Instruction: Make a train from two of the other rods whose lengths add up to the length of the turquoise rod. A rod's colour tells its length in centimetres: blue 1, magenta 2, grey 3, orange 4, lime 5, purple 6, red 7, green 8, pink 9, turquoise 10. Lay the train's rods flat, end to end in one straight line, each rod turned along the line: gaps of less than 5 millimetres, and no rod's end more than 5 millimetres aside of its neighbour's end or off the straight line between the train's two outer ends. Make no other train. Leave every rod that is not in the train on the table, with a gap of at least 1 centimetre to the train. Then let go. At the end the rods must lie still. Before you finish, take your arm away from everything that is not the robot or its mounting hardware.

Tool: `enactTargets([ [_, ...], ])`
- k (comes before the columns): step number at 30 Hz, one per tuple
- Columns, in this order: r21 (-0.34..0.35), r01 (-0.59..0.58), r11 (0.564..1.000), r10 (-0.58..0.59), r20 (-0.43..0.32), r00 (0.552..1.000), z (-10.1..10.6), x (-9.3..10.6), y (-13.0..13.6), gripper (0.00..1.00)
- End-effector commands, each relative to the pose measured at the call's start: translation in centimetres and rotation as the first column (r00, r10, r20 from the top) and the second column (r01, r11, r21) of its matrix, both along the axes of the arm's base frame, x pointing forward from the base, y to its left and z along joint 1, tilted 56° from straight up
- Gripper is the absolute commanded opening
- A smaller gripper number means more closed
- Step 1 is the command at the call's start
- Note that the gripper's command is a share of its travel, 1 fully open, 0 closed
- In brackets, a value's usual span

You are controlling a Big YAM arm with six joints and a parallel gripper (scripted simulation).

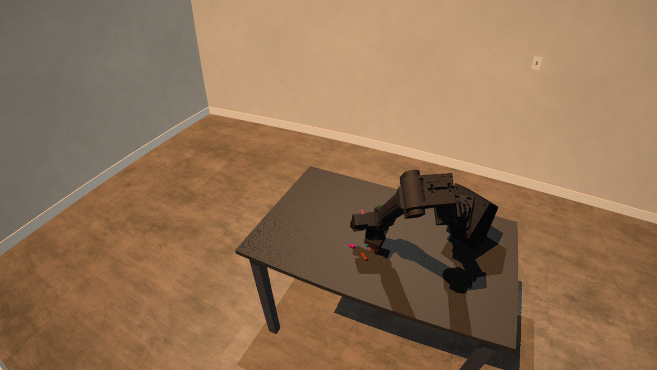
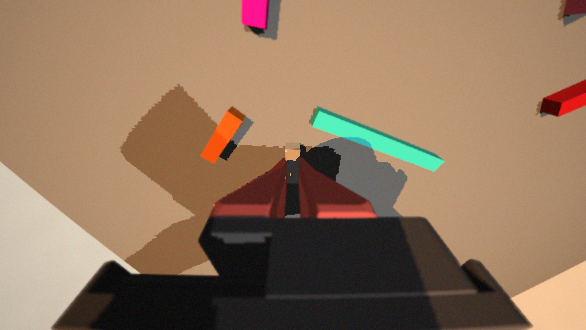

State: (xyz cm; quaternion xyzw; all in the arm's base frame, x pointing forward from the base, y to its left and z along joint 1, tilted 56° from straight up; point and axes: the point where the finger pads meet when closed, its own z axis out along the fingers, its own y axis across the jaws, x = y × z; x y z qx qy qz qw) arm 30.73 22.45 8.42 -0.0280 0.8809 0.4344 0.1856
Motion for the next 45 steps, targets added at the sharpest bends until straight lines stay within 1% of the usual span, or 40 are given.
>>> enactTargets([
  [1, 0.004, 0.010, 1.000, -0.010, -0.001, 1.000, 0.2, 0.4, 0.0, 0.05],
  [15, 0.004, 0.011, 1.000, -0.011, -0.001, 1.000, 0.2, 0.4, 0.0, 0.05],
  [17, 0.005, 0.019, 1.000, -0.019, 0.014, 1.000, 0.8, 0.5, -0.7, 0.05],
  [22, 0.000, 0.013, 1.000, -0.013, 0.012, 1.000, 1.6, -0.5, -2.3, 0.05],
  [23, 0.000, 0.013, 1.000, -0.013, 0.012, 1.000, 1.9, -0.7, -2.8, 0.05],
  [27, 0.004, 0.013, 1.000, -0.013, 0.036, 0.999, 4.7, -0.9, -5.1, 0.05],
  [29, 0.004, 0.013, 1.000, -0.013, 0.036, 0.999, 4.7, -0.9, -5.1, 0.05],
  [32, 0.003, 0.012, 1.000, -0.013, 0.039, 0.999, 6.0, -1.5, -6.7, 0.05],
  [35, 0.002, 0.012, 1.000, -0.012, 0.041, 0.999, 6.8, -1.8, -7.7, 0.05],
  [38, 0.001, 0.012, 1.000, -0.012, 0.042, 0.999, 7.1, -2.0, -8.1, 0.05],
  [40, 0.000, 0.012, 1.000, -0.012, 0.017, 1.000, 6.5, -2.0, -8.2, 0.05],
  [42, -0.001, -0.011, 1.000, 0.011, 0.017, 1.000, 6.5, -2.3, -7.5, 0.05],
  [45, -0.002, -0.005, 1.000, 0.005, 0.017, 1.000, 6.4, -2.2, -7.7, 0.05],
])
